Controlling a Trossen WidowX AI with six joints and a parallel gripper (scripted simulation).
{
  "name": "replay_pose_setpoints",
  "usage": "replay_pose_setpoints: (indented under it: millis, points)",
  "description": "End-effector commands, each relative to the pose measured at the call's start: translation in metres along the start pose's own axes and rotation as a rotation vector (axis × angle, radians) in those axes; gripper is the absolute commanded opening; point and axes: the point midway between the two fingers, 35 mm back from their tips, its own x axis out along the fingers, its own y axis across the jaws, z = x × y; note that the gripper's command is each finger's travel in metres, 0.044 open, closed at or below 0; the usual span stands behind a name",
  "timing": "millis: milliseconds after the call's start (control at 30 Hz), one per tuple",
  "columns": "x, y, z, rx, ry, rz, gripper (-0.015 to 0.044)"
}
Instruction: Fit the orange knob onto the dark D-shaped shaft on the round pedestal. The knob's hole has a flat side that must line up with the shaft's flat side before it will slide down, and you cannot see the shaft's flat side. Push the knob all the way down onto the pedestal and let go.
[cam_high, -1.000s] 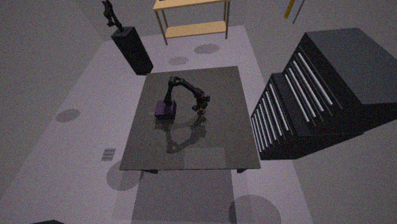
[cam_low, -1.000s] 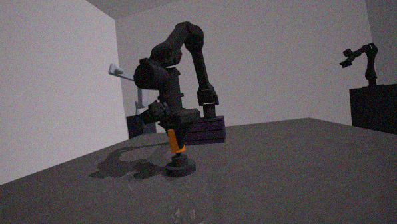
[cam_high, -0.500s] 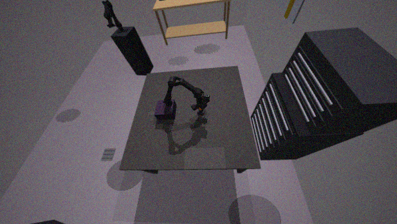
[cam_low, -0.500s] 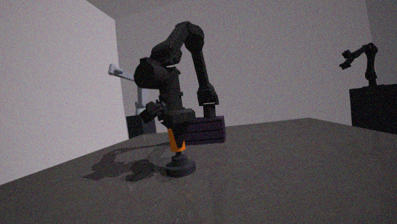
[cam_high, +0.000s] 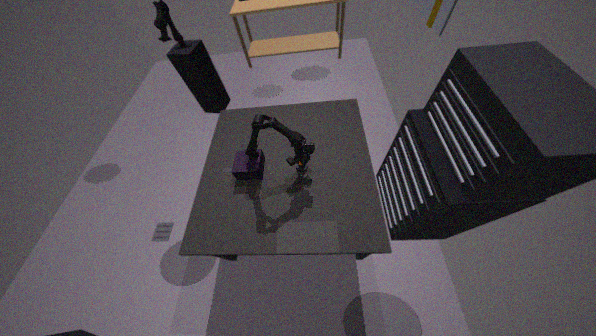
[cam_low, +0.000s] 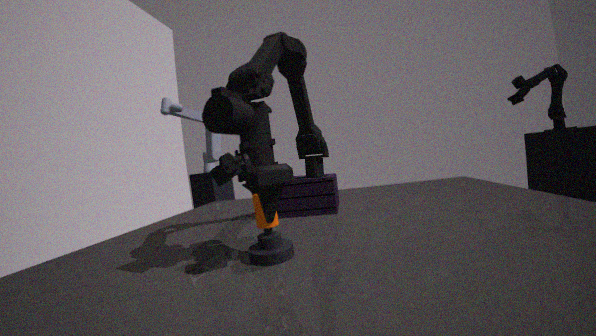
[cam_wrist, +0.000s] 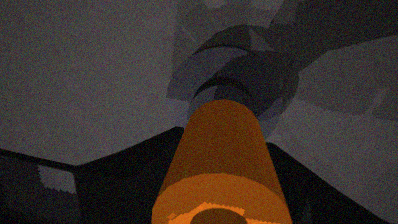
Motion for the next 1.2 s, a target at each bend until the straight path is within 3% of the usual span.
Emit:
replay_pose_setpoints:
  millis: [0,367,1167]
  points:
    - [-0.0032,0.0010,0.0016,0.005,-0.005,0.001,0.0000]
    - [-0.0064,0.0024,0.0029,0.214,-0.005,0.002,0.0000]
    - [-0.0020,0.0043,0.0045,0.214,-0.005,0.002,0.0000]
